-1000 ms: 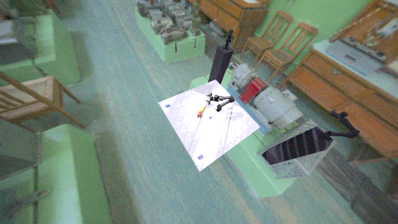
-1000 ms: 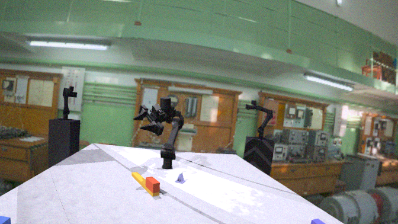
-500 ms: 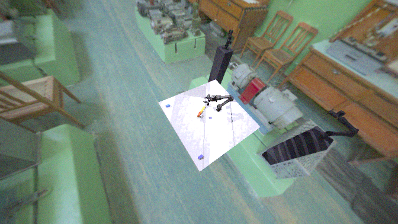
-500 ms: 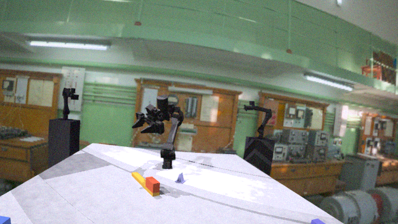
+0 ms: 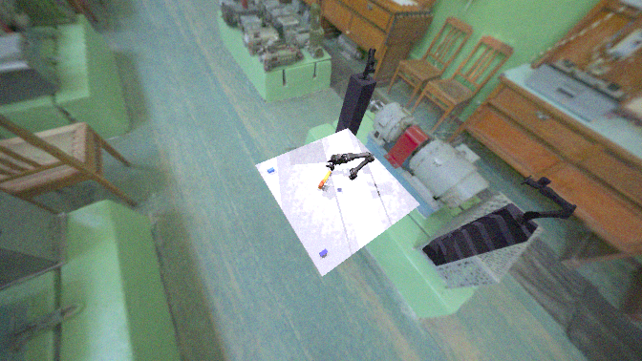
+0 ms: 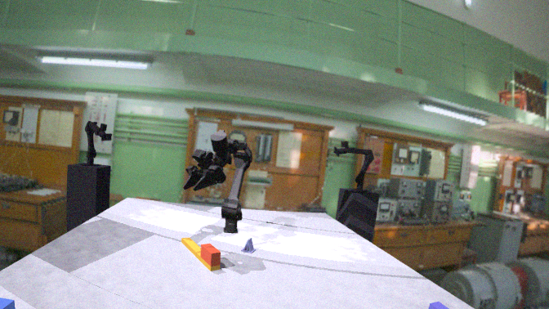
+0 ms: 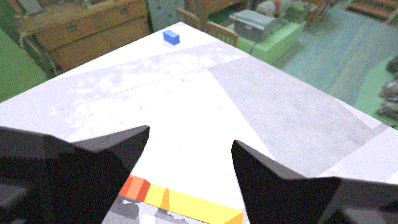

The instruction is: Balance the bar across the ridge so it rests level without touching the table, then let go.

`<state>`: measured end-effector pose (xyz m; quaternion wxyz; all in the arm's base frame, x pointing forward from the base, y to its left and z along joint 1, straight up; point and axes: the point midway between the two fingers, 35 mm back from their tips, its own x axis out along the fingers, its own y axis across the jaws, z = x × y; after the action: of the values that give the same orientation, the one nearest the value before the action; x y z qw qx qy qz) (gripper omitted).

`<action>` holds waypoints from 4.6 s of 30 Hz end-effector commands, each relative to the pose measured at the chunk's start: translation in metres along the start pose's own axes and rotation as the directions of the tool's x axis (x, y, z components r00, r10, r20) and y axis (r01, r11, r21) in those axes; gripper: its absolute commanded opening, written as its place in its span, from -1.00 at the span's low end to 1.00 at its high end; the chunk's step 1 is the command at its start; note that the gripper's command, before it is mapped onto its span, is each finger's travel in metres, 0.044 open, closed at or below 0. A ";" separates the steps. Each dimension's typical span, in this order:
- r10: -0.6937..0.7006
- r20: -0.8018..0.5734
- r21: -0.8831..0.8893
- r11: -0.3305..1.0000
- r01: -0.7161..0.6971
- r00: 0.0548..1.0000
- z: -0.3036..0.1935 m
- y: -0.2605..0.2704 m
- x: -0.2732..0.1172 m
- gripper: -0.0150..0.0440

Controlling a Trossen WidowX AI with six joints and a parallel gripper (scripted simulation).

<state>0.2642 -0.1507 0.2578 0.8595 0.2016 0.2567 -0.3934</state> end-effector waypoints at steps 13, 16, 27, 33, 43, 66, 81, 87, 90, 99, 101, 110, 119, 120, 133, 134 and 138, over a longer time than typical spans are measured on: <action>-0.020 -0.227 0.381 0.918 0.108 0.974 -0.018 0.014 0.023 0.58; -0.027 -0.269 0.445 0.883 0.149 0.963 -0.022 0.016 0.026 0.58; -0.054 -0.421 0.632 0.698 0.336 0.905 -0.037 0.022 0.039 0.58; -0.069 -0.501 0.694 0.563 0.448 0.863 -0.046 0.025 0.044 0.58; -0.096 -0.623 0.728 0.293 0.620 0.777 -0.060 0.029 0.052 0.58; -0.130 -0.773 0.634 -0.156 0.757 0.620 -0.087 0.034 0.067 0.58; -0.130 -0.774 0.634 -0.156 0.758 0.620 -0.150 0.023 0.115 0.58; -0.130 -0.774 0.634 -0.156 0.758 0.620 -0.154 0.022 0.119 0.58; -0.130 -0.774 0.634 -0.156 0.758 0.620 -0.157 0.022 0.122 0.58; -0.130 -0.774 0.634 -0.156 0.758 0.620 -0.169 0.020 0.131 0.58; -0.130 -0.774 0.634 -0.156 0.758 0.620 -0.169 0.020 0.131 0.58; -0.130 -0.774 0.634 -0.156 0.758 0.620 -0.169 0.020 0.131 0.58; -0.133 -0.772 0.636 -0.153 0.757 0.622 -0.169 0.019 0.131 0.31; -0.133 -0.772 0.636 -0.153 0.757 0.622 -0.169 0.019 0.131 0.22; -0.133 -0.772 0.636 -0.153 0.757 0.622 -0.166 0.020 0.129 -0.41; -0.133 -0.772 0.636 -0.153 0.757 0.622 -0.164 0.021 0.128 -0.49; -0.133 -0.772 0.635 -0.153 0.757 0.621 -0.155 0.023 0.123 -0.49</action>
<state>0.3017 -0.1200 0.0533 0.1785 0.6855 0.1747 -0.6839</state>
